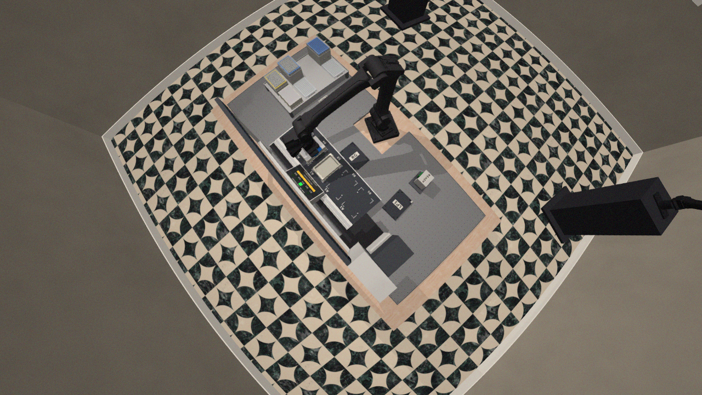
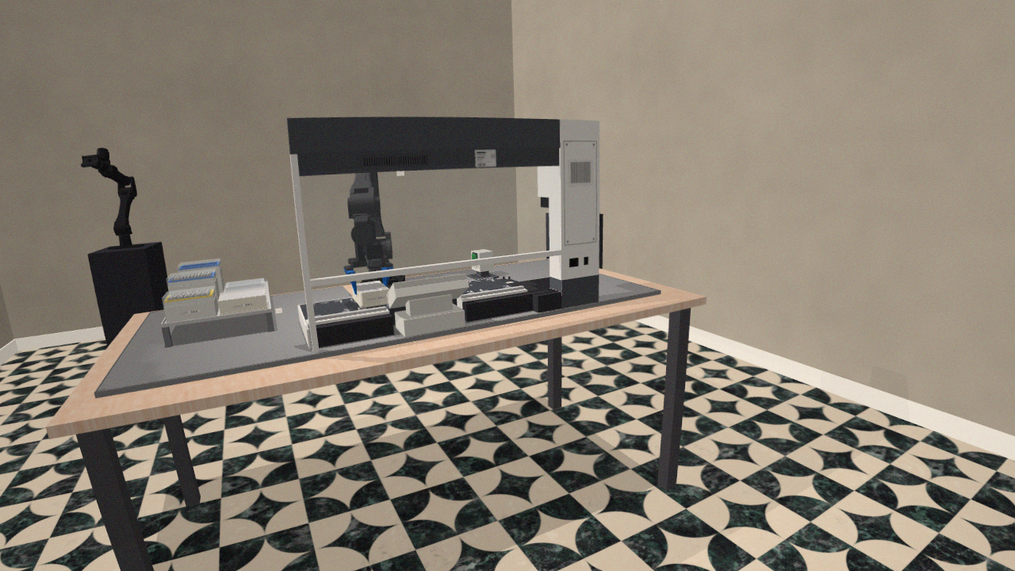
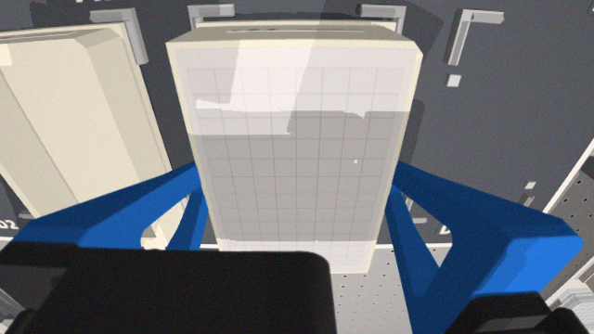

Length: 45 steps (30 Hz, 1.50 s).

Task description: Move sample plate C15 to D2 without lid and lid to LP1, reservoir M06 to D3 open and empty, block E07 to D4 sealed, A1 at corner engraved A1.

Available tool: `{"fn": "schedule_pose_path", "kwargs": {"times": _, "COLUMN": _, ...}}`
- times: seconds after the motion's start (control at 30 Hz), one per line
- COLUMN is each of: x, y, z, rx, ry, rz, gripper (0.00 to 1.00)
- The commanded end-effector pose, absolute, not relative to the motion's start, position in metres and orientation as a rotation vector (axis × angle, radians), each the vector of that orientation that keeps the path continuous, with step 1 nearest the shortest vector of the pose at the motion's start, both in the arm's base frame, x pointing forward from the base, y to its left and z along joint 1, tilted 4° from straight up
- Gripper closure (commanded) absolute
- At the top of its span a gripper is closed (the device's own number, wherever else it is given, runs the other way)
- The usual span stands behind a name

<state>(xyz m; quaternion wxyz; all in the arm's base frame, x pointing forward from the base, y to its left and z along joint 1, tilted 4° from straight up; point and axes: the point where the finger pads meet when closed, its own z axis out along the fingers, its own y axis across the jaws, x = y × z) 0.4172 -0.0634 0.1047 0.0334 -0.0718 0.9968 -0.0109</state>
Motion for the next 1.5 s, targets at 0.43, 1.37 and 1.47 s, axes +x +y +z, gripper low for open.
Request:
{"fn": "schedule_pose_path", "kwargs": {"times": 0.43, "x": 0.4304, "y": -0.0726, "z": 0.1295, "rx": -0.205, "ry": 2.998, "rz": -0.061, "gripper": 1.0}}
{"fn": "schedule_pose_path", "kwargs": {"times": 1.37, "x": 0.4338, "y": -0.0732, "z": 0.1309, "rx": -0.205, "ry": 2.995, "rz": -0.062, "gripper": 1.0}}
{"fn": "schedule_pose_path", "kwargs": {"times": 1.47, "x": 0.4342, "y": -0.0732, "z": 0.1311, "rx": -0.205, "ry": 2.994, "rz": -0.062, "gripper": 1.0}}
